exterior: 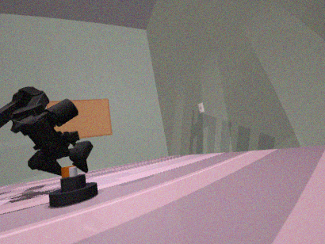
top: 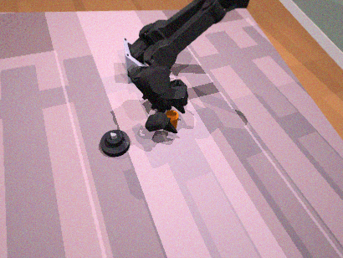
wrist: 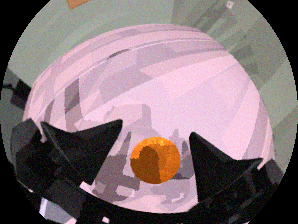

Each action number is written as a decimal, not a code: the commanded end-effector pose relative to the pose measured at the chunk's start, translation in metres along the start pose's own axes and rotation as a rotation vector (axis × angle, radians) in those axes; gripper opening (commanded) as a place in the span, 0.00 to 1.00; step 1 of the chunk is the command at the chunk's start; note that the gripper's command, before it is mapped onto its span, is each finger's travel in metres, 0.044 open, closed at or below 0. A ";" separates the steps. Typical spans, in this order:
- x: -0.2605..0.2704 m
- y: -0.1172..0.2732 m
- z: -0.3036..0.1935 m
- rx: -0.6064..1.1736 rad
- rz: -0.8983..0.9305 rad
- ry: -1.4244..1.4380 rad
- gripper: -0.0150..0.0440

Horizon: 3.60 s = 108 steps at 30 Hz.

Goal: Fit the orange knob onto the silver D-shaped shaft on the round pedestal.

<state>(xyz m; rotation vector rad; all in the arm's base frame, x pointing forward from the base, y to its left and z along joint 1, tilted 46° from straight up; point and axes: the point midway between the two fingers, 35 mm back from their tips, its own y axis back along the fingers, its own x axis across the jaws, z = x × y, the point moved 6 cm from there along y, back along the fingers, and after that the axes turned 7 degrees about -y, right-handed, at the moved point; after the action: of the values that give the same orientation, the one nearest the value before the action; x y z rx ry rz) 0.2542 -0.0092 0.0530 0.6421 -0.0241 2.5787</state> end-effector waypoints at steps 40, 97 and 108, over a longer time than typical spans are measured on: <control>0.006 0.060 0.053 0.003 -0.002 0.002 1.00; 0.006 0.026 0.070 0.654 -0.375 -0.774 1.00; 0.003 0.014 0.059 0.655 -0.377 -0.774 1.00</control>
<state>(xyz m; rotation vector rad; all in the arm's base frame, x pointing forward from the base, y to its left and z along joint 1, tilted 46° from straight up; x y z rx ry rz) 0.2713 -0.0310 0.1121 1.6498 0.6433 1.8109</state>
